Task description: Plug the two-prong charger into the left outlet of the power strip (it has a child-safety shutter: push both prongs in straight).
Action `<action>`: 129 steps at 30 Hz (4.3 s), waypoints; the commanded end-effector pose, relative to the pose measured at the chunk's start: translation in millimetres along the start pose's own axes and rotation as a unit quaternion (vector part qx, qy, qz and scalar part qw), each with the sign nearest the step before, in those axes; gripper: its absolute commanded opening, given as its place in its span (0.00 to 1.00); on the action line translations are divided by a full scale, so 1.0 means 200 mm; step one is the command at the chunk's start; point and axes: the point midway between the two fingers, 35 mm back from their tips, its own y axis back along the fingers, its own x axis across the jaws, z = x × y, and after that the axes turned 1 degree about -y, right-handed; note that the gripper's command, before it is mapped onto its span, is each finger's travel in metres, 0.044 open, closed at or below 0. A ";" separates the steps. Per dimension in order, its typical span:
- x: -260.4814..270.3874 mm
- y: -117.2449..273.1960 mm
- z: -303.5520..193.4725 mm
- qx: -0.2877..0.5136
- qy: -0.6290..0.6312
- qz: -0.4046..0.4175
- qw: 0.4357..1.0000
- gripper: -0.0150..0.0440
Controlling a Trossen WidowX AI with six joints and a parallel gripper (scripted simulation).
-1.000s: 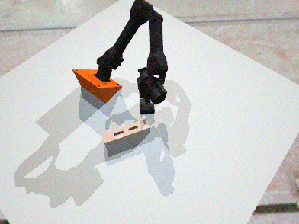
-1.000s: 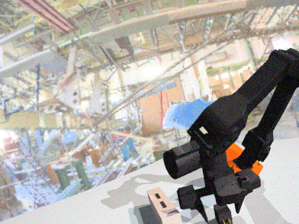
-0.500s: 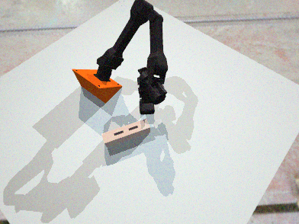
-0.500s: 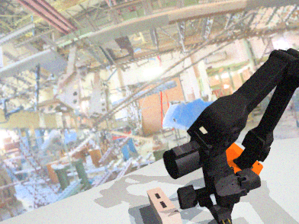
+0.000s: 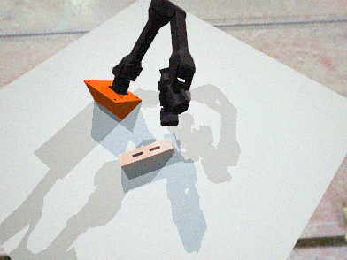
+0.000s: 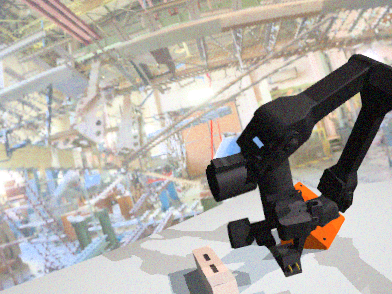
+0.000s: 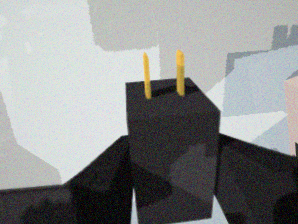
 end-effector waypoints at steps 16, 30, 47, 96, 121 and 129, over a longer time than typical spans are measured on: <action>-0.05 -0.02 -0.09 0.000 -0.131 0.004 0.991 0.25; -0.08 -0.07 -0.18 -0.001 -0.259 0.012 0.966 0.25; -0.11 -0.13 -0.29 -0.001 -0.407 0.022 0.913 0.25; -0.28 -0.21 -0.39 0.002 -0.590 0.037 0.807 0.25; -0.36 -0.22 -0.37 0.002 -0.601 0.038 0.799 0.25; -0.36 -0.21 -0.36 0.002 -0.601 0.038 0.799 0.25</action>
